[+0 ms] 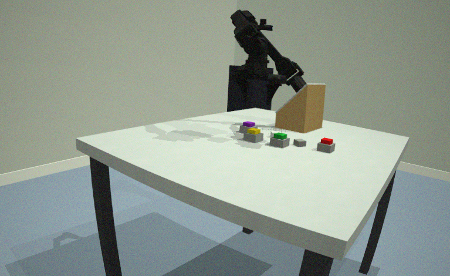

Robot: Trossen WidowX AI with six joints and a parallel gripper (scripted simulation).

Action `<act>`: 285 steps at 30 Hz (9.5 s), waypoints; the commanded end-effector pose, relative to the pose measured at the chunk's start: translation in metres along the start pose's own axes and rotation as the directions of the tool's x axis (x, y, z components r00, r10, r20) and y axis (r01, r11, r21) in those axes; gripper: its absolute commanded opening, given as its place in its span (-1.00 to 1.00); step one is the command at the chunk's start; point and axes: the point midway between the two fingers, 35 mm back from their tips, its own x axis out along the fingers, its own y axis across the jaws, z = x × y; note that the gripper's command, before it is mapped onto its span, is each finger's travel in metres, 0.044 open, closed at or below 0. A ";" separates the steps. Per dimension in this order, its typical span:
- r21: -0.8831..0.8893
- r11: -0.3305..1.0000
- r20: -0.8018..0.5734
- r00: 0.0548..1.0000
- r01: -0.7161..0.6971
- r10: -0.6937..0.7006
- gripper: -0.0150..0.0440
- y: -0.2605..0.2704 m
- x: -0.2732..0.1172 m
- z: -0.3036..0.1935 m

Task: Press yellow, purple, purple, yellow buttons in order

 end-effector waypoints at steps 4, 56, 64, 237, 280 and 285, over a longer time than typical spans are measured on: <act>0.025 1.000 0.006 1.000 0.007 -0.008 0.60 -0.003 0.023 0.002; 0.025 1.000 0.005 1.000 0.013 -0.013 -0.42 -0.005 0.096 0.000; 0.025 1.000 0.005 1.000 0.013 -0.013 -0.42 -0.005 0.096 0.000; 0.021 1.000 0.002 1.000 0.009 -0.009 -0.42 -0.079 0.032 -0.086; 0.025 1.000 0.006 1.000 0.011 -0.012 -0.42 -0.004 0.062 0.001; 0.025 1.000 0.006 1.000 0.011 -0.011 -0.42 -0.004 0.069 0.001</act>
